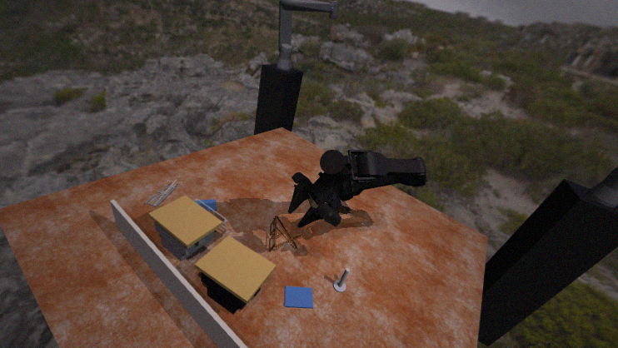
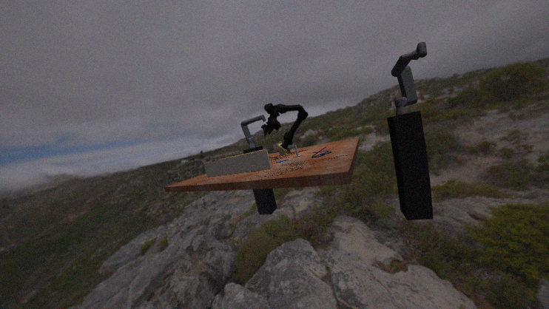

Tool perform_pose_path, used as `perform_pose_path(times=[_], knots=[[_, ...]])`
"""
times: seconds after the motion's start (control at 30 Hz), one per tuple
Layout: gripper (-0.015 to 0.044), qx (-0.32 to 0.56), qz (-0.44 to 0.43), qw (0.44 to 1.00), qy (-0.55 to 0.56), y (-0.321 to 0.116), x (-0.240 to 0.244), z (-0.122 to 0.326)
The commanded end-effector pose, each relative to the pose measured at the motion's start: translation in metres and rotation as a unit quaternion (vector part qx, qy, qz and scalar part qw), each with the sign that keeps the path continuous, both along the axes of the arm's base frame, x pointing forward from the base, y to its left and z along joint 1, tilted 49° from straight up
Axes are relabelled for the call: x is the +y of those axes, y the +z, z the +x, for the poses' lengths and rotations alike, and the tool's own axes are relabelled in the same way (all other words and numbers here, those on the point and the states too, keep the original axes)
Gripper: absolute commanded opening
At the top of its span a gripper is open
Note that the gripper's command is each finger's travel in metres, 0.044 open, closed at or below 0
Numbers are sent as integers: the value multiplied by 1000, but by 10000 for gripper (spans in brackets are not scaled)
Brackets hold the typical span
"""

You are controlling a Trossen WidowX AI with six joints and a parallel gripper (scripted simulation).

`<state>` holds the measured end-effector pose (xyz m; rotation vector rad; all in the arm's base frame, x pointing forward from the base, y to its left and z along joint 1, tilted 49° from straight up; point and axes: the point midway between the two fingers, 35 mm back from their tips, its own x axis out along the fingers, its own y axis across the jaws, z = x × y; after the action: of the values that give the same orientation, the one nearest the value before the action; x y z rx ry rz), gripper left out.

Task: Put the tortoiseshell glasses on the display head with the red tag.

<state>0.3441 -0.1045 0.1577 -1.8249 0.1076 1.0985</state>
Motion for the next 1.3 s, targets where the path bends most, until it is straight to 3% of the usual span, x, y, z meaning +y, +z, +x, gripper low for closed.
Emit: perform_pose_path(times=[0.0, 0.23, 0.53, 1.17, 1.27], knots=[[200, 235, 209, 930, -192, -71, 0, -15], [200, 405, 317, 789, -335, -117, 7, -34], [200, 582, 375, 531, -489, -164, 21, -64], [200, 586, 375, 523, -492, -166, 21, -68], [121, 586, 375, 523, -492, -166, 21, -68]])
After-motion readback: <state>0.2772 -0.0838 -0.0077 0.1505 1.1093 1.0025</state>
